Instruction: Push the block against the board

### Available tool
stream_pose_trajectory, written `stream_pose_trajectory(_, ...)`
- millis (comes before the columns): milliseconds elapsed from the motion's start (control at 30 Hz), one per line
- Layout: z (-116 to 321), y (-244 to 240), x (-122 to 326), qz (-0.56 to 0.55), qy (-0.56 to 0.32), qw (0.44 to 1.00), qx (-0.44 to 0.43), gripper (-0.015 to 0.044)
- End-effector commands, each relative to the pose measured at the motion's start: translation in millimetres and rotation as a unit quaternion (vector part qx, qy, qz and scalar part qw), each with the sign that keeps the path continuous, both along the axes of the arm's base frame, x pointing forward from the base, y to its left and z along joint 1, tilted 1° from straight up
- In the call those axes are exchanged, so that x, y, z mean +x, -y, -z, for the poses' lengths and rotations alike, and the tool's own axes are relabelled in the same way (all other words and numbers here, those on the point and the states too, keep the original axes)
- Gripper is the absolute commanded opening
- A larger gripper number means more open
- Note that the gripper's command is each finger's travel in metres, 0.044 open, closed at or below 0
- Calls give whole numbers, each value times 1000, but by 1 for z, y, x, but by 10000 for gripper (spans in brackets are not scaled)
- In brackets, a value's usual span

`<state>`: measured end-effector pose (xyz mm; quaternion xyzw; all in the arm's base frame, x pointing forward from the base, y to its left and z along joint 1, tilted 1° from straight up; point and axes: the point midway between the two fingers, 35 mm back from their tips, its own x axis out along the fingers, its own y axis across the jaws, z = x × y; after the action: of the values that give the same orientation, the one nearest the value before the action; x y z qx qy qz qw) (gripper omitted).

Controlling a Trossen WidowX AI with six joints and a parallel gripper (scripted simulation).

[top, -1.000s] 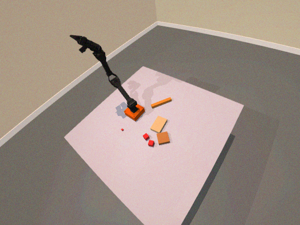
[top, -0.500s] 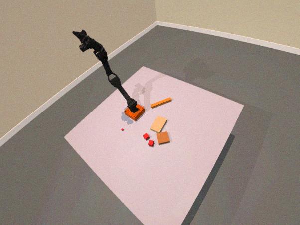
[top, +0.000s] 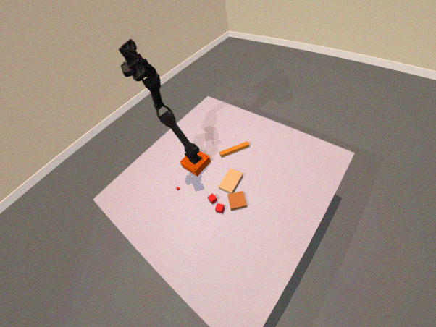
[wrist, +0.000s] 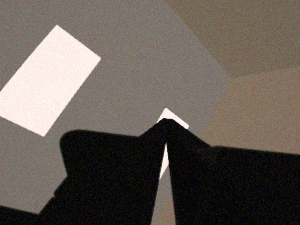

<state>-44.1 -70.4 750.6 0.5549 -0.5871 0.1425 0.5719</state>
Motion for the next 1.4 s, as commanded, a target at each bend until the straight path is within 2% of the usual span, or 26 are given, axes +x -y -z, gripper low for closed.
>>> stream_pose_trajectory(0,4,-1,52,14,-72,997,-17,0)
stream_pose_trajectory(67,7,-2,74,20,-102,994,-25,0)
stream_pose_trajectory(233,10,-6,91,17,-119,992,-46,0)
stream_pose_trajectory(733,64,-19,239,45,-333,935,-117,0)
stream_pose_trajectory(867,74,-24,256,60,-360,920,-144,0)
stream_pose_trajectory(1367,174,-49,381,53,-547,797,-251,0)
